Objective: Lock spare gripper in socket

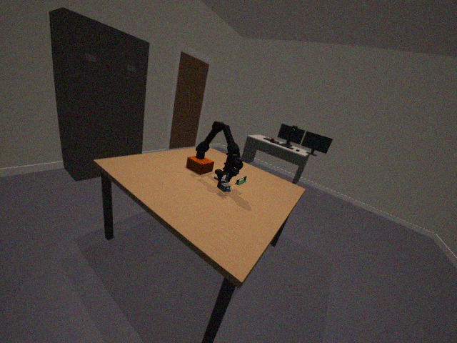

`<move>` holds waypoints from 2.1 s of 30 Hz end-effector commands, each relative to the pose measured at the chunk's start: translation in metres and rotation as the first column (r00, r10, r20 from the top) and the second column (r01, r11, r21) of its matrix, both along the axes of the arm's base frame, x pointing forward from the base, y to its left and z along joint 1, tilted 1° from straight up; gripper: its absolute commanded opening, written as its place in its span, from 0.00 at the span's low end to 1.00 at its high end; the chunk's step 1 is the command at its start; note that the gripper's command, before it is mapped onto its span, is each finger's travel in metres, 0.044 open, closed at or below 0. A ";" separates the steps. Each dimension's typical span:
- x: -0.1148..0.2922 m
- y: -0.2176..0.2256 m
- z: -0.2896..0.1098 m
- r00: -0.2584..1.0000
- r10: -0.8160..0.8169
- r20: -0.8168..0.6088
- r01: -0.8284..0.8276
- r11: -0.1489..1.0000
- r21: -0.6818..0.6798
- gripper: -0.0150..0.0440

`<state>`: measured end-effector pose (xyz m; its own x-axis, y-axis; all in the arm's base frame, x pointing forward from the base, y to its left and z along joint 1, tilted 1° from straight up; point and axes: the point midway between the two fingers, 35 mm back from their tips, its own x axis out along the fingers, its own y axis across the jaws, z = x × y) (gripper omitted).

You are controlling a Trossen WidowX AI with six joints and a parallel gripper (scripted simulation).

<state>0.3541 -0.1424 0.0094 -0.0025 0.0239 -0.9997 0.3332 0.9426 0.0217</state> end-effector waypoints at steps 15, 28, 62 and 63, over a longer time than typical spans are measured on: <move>0.002 -0.002 0.075 0.999 0.005 0.052 -0.004 1.000 -0.025 1.00; 0.006 -0.003 0.016 0.999 0.005 0.052 -0.004 1.000 -0.024 1.00; 0.008 -0.002 -0.043 0.999 0.005 0.052 -0.004 1.000 -0.024 1.00; 0.008 -0.002 -0.044 0.999 0.005 0.052 -0.004 1.000 -0.024 1.00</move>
<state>0.3622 -0.1444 -0.0289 0.0496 0.0026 -0.9988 0.3275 0.9447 0.0187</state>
